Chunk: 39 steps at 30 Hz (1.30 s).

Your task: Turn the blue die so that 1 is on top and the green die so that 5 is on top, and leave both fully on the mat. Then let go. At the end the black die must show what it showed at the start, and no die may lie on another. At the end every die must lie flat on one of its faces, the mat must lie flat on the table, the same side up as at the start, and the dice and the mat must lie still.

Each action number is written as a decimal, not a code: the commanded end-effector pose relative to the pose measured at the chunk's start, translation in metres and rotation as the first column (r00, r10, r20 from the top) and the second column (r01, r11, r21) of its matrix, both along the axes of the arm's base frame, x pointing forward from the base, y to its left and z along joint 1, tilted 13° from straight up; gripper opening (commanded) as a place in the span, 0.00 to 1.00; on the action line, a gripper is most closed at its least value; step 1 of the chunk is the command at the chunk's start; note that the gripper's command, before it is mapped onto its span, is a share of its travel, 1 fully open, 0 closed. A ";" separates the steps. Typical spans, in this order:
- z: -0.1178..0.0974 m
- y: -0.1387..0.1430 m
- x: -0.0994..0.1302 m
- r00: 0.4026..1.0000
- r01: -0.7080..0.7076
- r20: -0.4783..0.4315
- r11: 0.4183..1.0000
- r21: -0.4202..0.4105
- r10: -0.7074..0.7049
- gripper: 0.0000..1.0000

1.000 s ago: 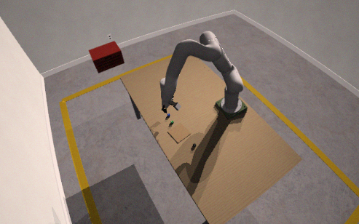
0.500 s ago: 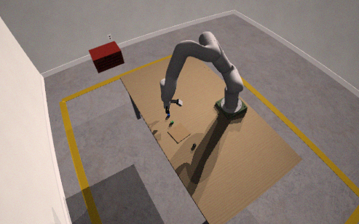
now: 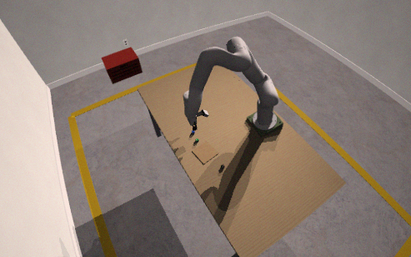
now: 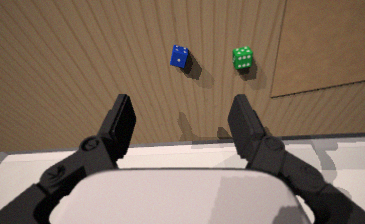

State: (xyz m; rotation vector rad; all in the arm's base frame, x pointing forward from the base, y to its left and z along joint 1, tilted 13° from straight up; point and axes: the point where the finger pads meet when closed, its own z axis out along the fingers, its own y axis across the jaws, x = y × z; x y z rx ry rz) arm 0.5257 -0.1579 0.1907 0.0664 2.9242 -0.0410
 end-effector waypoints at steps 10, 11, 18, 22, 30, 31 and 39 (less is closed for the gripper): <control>-0.005 -0.002 0.002 0.906 -0.423 -0.008 0.904 -0.065 0.424 1.00; -0.005 -0.002 0.002 0.903 -0.430 -0.009 0.900 -0.066 0.431 1.00; -0.008 -0.003 0.002 0.802 -0.596 -0.032 0.796 -0.105 0.596 1.00; -0.010 -0.003 0.002 0.729 -0.683 -0.050 0.720 -0.126 0.683 1.00; -0.014 -0.004 0.003 0.525 -0.847 -0.098 0.506 -0.164 0.846 1.00; -0.014 -0.004 0.003 0.497 -0.862 -0.104 0.478 -0.168 0.861 1.00; -0.016 -0.005 0.003 0.391 -0.913 -0.129 0.367 -0.179 0.911 1.00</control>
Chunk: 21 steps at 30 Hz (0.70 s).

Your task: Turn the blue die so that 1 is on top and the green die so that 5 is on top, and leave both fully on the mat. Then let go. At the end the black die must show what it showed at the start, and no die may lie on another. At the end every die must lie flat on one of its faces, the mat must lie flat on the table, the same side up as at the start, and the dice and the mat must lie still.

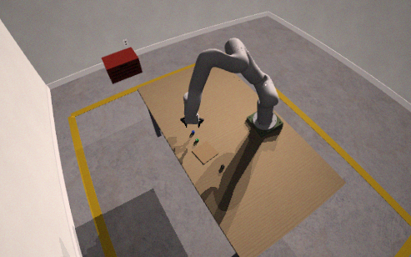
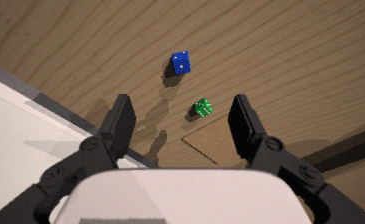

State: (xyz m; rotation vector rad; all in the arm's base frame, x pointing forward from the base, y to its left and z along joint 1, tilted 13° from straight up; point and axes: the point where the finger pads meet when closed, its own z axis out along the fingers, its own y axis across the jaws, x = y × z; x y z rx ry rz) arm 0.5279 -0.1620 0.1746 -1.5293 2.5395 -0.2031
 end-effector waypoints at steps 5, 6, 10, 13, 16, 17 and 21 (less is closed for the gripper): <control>0.000 -0.001 0.001 0.995 -0.096 0.011 0.995 0.007 0.096 1.00; 0.000 -0.001 0.001 0.995 -0.097 0.011 0.995 0.006 0.097 1.00; 0.000 -0.001 0.001 0.995 -0.097 0.011 0.995 0.006 0.097 0.36; 0.000 -0.001 0.001 0.995 -0.097 0.011 0.995 0.006 0.097 0.36; 0.000 -0.001 0.001 0.995 -0.097 0.011 0.995 0.006 0.097 0.36; 0.000 -0.001 0.001 0.995 -0.097 0.011 0.995 0.006 0.097 0.36; 0.000 -0.001 0.001 0.995 -0.097 0.011 0.995 0.006 0.097 0.36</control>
